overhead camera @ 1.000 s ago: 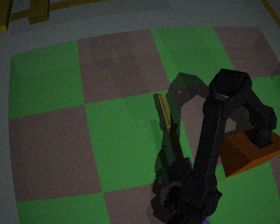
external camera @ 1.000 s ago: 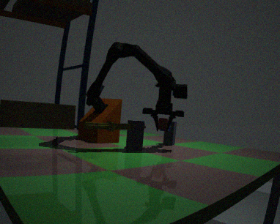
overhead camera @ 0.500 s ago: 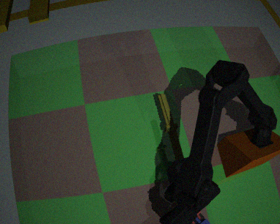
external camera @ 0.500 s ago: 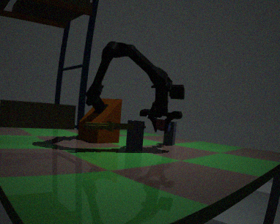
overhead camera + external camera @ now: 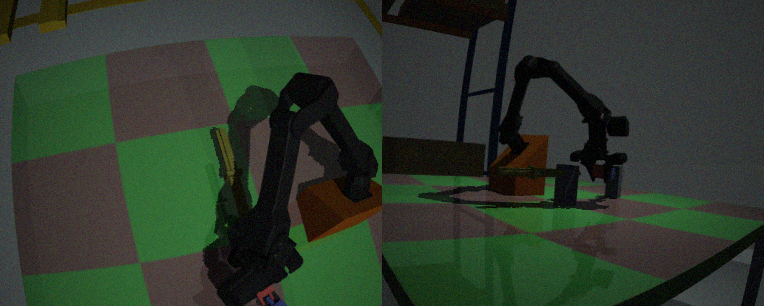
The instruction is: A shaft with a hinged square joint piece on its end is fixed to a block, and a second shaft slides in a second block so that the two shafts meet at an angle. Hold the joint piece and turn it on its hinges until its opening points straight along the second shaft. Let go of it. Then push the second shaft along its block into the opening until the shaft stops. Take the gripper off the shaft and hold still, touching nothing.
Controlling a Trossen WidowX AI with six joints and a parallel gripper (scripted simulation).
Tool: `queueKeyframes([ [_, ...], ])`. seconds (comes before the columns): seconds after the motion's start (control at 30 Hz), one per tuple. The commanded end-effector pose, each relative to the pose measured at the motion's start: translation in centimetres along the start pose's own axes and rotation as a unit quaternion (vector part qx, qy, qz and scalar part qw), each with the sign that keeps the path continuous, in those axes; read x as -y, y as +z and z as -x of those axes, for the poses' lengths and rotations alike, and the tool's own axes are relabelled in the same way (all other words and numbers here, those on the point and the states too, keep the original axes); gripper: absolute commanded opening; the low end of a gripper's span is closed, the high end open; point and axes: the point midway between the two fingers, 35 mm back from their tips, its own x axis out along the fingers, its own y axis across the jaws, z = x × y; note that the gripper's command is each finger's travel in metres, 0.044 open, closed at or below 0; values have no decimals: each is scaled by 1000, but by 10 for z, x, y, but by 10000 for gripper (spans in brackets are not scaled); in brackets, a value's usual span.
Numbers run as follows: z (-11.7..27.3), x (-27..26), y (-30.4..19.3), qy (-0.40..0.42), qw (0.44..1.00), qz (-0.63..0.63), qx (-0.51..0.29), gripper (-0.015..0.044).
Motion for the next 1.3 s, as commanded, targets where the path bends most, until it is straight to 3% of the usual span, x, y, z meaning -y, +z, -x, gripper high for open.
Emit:
queueKeyframes([
  [0.0,-1,1,0,3,1000,-10,-8,0],
  [1.27,-1,2,1,9,1000,-12,-9,0],
])
